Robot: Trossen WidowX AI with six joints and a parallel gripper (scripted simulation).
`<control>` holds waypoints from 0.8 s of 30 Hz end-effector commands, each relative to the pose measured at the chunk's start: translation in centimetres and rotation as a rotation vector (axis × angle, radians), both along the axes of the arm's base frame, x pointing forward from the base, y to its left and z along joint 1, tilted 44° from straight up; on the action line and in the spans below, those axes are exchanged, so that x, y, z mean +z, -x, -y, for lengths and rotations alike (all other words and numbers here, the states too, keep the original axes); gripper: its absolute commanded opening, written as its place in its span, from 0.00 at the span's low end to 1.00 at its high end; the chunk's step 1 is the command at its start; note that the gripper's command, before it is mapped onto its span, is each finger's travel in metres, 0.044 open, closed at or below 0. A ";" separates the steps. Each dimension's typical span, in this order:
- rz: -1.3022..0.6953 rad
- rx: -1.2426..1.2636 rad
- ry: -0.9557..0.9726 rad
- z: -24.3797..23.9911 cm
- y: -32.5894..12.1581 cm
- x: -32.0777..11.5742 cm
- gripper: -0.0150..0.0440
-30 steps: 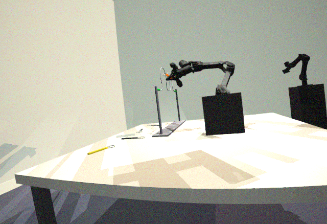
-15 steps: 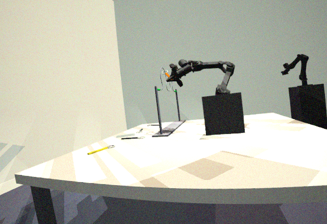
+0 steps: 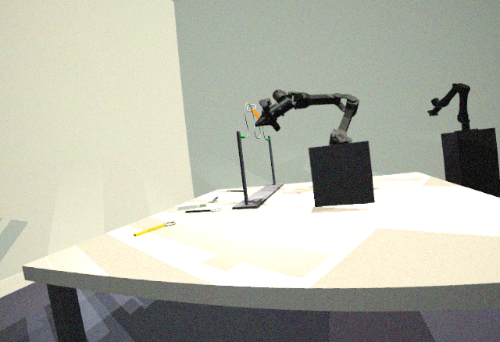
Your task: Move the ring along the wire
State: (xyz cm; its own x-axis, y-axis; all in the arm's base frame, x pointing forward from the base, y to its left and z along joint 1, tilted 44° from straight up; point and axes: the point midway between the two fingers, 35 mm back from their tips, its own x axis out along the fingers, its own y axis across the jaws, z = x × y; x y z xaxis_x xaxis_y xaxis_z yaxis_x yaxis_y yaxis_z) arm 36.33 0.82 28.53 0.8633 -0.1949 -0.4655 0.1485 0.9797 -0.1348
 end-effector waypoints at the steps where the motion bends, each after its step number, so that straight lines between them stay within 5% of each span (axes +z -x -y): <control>1: -0.003 0.000 0.054 0.2 0.0 0.0 0.00; 24: -0.014 0.001 0.361 1.4 0.0 0.3 0.00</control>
State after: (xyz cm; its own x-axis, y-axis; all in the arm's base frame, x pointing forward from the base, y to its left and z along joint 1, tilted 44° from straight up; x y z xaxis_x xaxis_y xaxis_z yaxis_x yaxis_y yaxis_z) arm 36.35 -0.36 28.78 0.8588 -0.3317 -0.3905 0.1435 0.8873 -0.4383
